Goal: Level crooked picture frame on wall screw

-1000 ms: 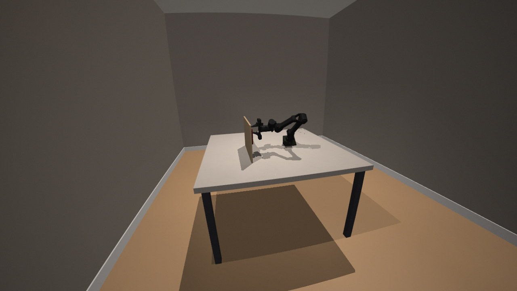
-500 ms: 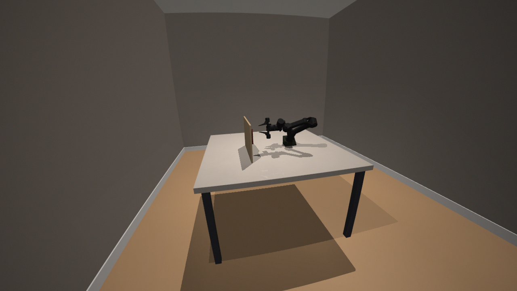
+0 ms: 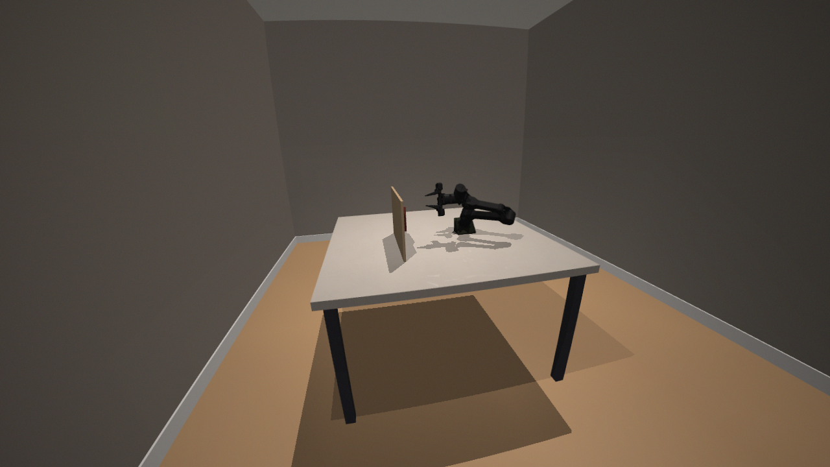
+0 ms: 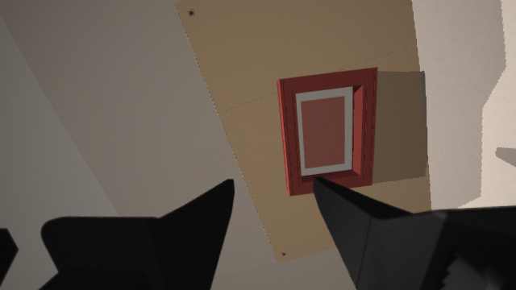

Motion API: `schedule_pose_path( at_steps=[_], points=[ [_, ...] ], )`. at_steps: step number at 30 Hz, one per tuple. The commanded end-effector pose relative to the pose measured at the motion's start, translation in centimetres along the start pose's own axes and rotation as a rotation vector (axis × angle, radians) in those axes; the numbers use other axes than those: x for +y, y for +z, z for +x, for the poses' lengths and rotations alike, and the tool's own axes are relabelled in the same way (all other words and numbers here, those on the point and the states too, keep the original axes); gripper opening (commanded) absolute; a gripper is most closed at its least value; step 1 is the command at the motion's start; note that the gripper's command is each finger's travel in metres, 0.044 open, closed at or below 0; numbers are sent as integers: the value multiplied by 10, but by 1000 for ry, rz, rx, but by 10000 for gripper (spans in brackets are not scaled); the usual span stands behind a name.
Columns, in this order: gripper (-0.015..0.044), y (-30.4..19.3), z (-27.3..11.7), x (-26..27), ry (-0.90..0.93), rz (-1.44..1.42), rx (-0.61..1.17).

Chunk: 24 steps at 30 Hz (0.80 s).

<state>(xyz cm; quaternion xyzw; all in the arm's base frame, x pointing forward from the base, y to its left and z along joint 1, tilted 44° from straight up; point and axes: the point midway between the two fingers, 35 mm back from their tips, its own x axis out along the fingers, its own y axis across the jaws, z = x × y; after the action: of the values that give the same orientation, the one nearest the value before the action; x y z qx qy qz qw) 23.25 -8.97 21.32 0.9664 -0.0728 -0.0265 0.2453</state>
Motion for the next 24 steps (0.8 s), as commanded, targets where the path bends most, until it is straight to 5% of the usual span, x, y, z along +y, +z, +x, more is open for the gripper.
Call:
schedule_pose_path(
  at_steps=[1, 24],
  points=[
    [260, -4, -26, 5, 0, 7, 9],
    [260, -4, -42, 3, -1, 14, 8]
  ],
)
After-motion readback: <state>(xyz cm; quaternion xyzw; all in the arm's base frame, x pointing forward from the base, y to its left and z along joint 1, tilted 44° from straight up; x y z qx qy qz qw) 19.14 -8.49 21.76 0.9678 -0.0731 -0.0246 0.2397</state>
